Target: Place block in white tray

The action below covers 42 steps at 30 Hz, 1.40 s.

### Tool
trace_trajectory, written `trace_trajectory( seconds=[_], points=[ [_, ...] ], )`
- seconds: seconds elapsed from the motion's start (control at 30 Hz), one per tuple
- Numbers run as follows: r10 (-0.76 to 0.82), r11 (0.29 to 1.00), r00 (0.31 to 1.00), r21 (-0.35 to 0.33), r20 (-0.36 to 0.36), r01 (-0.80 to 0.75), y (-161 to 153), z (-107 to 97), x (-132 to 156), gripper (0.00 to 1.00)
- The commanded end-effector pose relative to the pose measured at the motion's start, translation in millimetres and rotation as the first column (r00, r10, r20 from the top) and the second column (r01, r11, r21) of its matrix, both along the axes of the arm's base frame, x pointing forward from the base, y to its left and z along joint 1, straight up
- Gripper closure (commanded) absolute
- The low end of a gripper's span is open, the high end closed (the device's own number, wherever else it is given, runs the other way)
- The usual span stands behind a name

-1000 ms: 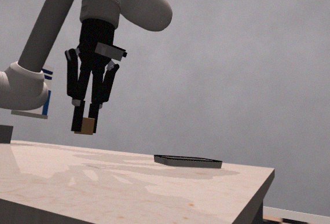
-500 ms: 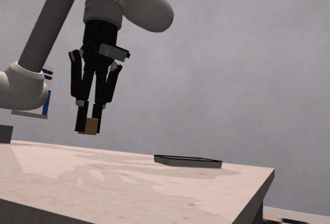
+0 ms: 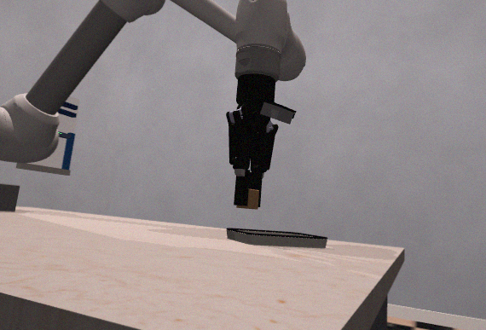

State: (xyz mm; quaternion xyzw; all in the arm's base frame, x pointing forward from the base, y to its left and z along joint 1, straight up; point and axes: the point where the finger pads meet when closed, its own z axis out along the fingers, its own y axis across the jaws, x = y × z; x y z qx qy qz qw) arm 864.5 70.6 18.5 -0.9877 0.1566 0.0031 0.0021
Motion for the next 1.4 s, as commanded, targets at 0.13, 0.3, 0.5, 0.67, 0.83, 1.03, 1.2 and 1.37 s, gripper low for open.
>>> trace_trajectory(
  seconds=[0.13,0.3,0.5,0.67,0.83,1.03,1.2,1.37],
  points=[
    [-0.002,1.0,1.0,-0.003,-0.003,0.002,59.8,-0.2,37.8,0.9],
    [-0.002,1.0,1.0,-0.003,-0.003,0.002,59.8,-0.2,37.8,0.9],
    [-0.002,1.0,1.0,-0.003,-0.003,0.002,59.8,-0.5,37.8,0.9],
    [-0.002,1.0,1.0,-0.003,-0.003,0.002,59.7,-2.1,37.9,0.9],
    [-0.002,1.0,1.0,-0.003,-0.003,0.002,59.7,-9.5,38.1,0.9],
    [-0.002,1.0,1.0,-0.003,-0.003,0.002,59.7,-24.5,38.5,0.9],
    [-0.002,1.0,1.0,-0.003,-0.003,0.002,59.6,-32.6,38.7,0.9],
    [-0.002,1.0,1.0,-0.003,-0.003,0.002,59.6,-44.3,39.1,0.9]
  ],
)
